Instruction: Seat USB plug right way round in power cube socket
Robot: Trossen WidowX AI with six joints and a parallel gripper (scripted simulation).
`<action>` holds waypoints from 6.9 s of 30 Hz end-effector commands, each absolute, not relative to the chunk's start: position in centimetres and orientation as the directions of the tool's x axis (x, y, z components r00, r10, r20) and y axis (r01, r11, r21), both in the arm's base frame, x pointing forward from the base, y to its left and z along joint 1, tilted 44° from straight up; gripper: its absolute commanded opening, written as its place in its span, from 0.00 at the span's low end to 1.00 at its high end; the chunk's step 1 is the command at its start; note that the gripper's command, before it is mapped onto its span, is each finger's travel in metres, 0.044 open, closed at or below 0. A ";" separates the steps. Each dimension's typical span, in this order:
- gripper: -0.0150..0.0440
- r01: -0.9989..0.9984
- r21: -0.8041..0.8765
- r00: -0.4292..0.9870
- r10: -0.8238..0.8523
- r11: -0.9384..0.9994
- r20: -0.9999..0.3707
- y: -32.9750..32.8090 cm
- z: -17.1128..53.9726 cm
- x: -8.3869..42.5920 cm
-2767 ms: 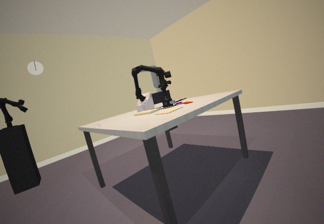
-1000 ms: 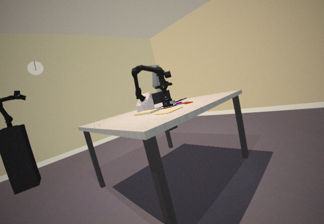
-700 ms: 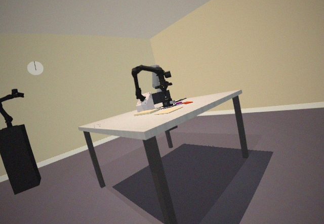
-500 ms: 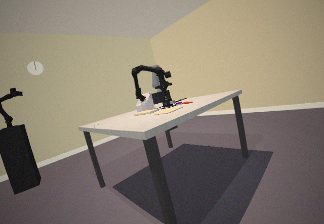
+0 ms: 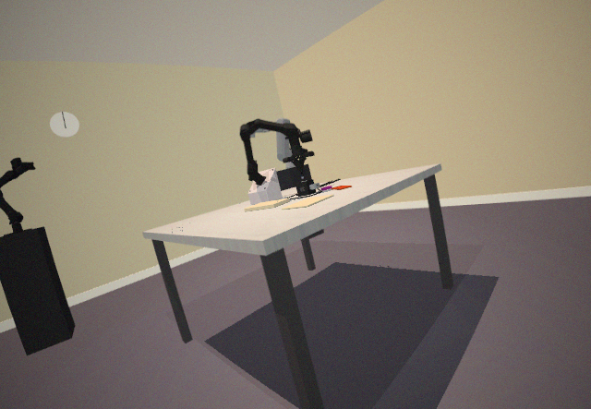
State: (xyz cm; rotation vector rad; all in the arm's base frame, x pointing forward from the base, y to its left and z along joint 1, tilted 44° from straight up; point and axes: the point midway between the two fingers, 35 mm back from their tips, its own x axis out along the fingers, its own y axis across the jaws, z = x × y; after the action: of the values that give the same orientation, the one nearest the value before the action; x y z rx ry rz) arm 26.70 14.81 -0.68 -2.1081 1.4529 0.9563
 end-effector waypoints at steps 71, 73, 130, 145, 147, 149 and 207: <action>0.25 -0.928 0.045 0.206 -0.612 -0.369 -0.764 14.5 -1.7 26.7; 0.25 -0.928 0.045 0.206 -0.611 -0.369 -0.764 14.5 -1.7 26.7; 0.25 -0.929 0.043 0.203 -0.604 -0.368 -0.771 14.1 -2.2 26.8; 0.25 -0.929 0.043 0.203 -0.604 -0.368 -0.771 14.0 -2.4 26.8; 0.25 -0.929 0.043 0.203 -0.604 -0.368 -0.771 14.0 -2.4 26.8; 0.25 -0.929 0.043 0.203 -0.604 -0.368 -0.771 14.0 -2.4 26.8; 0.25 -0.929 0.043 0.203 -0.604 -0.368 -0.770 13.5 -2.9 27.0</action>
State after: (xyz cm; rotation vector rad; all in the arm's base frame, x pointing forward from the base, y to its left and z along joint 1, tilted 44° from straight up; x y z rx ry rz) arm 26.93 13.56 -2.87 -2.0455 1.4266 1.0047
